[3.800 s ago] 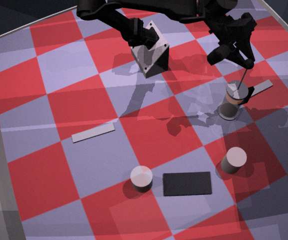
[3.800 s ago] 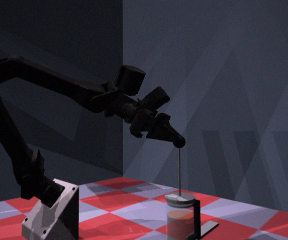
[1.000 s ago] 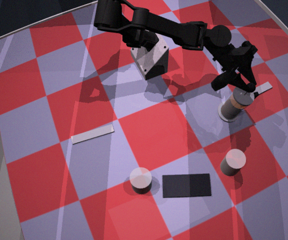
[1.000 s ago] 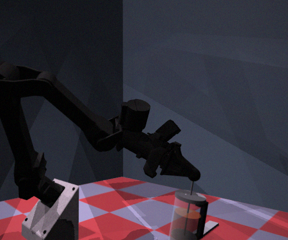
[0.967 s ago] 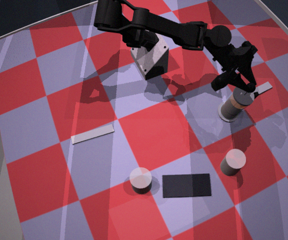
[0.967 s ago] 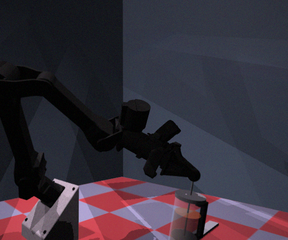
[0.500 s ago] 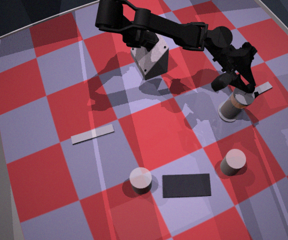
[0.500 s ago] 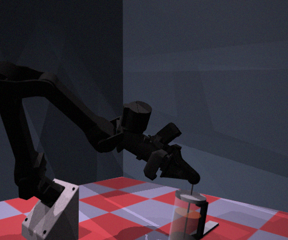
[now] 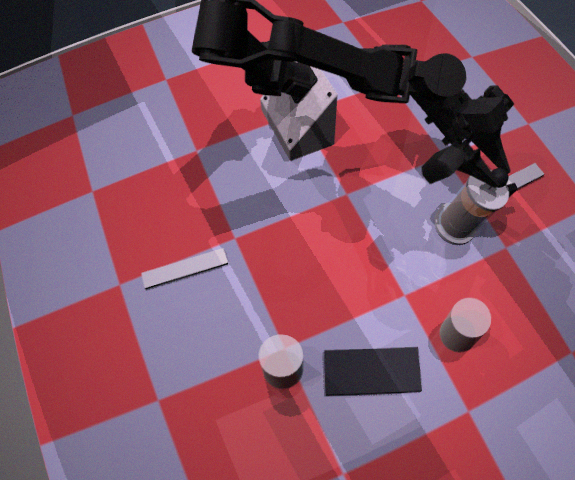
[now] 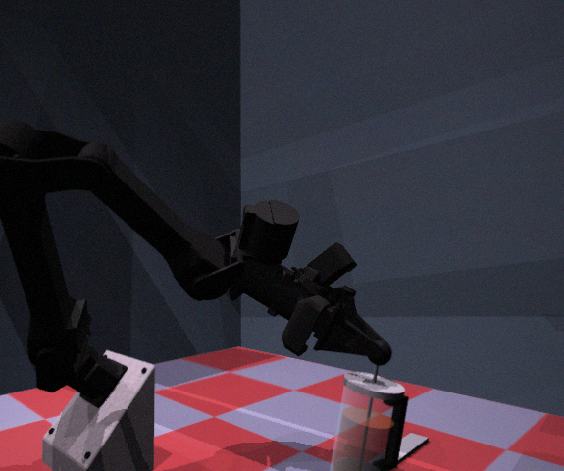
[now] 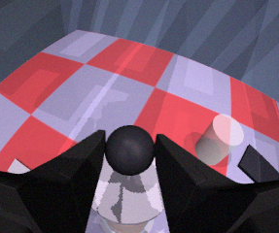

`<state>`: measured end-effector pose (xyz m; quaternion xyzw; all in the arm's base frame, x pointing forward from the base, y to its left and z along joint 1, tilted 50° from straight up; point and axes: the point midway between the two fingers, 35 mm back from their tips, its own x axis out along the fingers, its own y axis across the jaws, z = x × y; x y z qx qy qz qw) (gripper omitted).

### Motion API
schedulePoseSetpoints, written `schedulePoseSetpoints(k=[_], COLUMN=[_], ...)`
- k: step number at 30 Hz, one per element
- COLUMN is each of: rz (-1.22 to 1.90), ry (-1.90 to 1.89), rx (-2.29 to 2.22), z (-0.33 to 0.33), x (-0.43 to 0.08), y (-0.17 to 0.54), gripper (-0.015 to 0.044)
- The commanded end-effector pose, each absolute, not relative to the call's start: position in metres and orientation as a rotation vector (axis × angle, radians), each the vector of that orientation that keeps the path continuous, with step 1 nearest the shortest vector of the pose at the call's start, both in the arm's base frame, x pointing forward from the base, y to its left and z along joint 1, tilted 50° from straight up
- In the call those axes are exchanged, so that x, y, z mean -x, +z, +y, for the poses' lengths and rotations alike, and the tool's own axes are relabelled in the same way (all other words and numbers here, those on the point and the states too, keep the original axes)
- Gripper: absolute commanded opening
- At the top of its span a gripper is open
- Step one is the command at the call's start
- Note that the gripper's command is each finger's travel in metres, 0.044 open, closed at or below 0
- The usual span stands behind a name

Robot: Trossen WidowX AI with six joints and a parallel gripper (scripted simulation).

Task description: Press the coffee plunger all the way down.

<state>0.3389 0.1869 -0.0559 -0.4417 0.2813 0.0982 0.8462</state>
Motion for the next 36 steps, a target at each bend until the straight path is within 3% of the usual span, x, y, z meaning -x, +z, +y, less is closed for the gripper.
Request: schedulePoseSetpoints(k=[1, 36], rz=[0.621, 0.621], ry=[0.190, 0.190], rx=[0.944, 0.944], z=[0.1788, 0.1814], x=[-0.3387, -0.3403], y=[-0.0623, -0.0630], gripper=[0.0123, 0.0123])
